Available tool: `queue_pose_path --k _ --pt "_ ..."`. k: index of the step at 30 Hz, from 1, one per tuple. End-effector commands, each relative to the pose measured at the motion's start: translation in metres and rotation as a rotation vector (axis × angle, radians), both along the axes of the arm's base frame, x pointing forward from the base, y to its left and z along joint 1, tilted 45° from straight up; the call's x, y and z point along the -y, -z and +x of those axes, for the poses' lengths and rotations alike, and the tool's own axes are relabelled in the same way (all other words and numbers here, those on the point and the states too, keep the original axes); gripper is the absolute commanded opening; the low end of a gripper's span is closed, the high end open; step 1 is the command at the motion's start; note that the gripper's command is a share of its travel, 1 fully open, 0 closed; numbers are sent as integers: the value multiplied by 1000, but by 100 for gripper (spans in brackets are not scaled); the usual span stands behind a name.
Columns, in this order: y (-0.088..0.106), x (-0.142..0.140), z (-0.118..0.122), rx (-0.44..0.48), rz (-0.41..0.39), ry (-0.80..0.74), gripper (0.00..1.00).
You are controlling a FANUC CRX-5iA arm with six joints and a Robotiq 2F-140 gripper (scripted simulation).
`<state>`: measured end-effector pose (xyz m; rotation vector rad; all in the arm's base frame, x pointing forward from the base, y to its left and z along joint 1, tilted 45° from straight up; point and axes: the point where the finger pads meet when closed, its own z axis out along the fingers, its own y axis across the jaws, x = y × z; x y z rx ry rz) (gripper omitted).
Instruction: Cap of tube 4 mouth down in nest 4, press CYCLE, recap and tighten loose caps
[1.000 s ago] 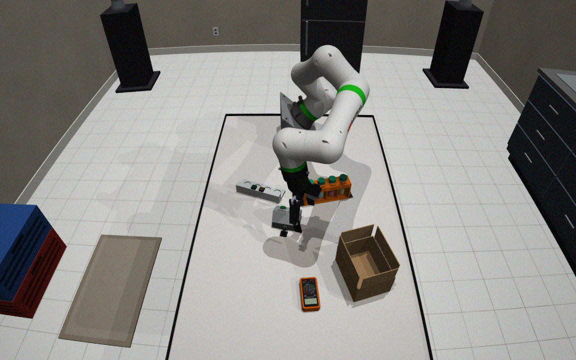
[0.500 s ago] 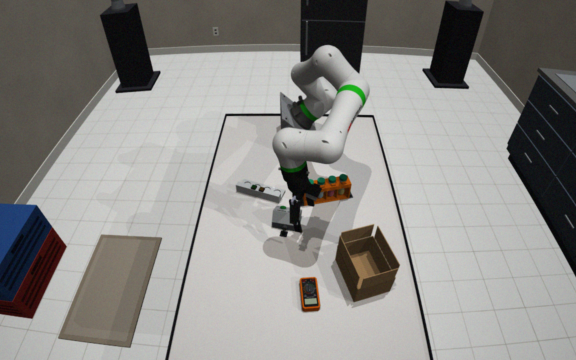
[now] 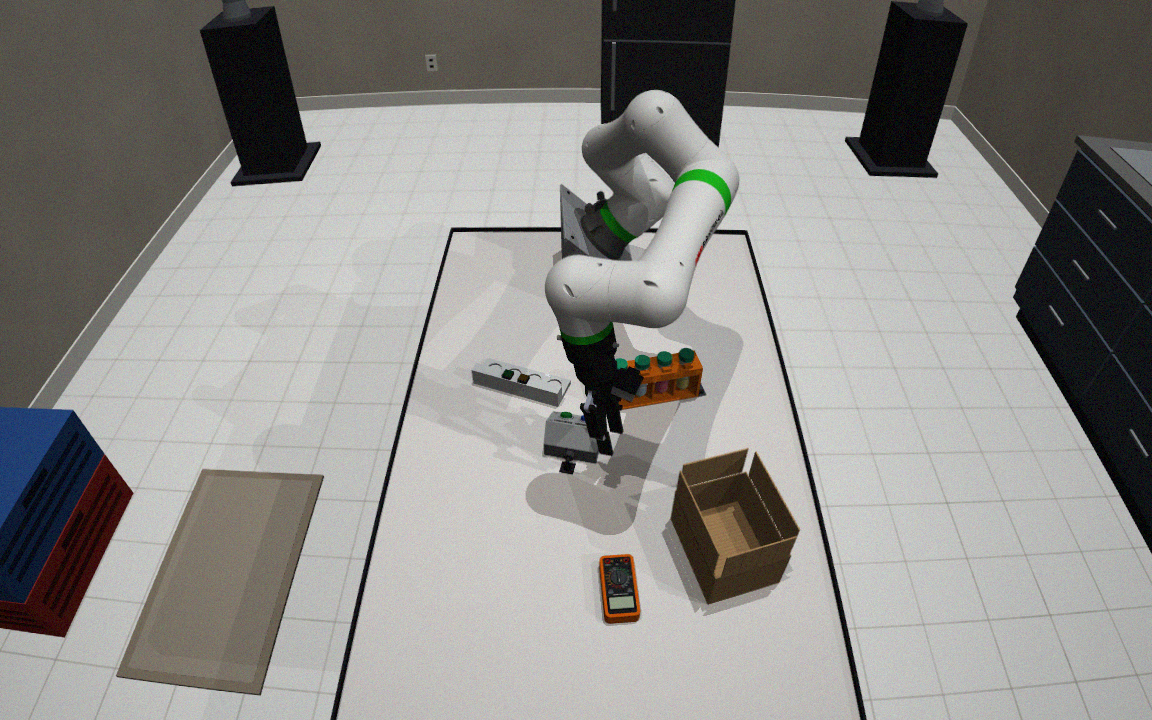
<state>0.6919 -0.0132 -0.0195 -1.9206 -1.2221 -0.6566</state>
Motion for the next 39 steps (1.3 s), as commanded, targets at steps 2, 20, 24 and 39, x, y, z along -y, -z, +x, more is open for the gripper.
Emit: queue_pose_path --k 2,20,24,39 --pt "-1 1 0 2 -1 1 41" --pt "-2 7 -11 -38 -3 32 41" --pt "-4 12 -19 -145 -10 111 41" --pt "-8 28 -57 -489 -28 373 41"
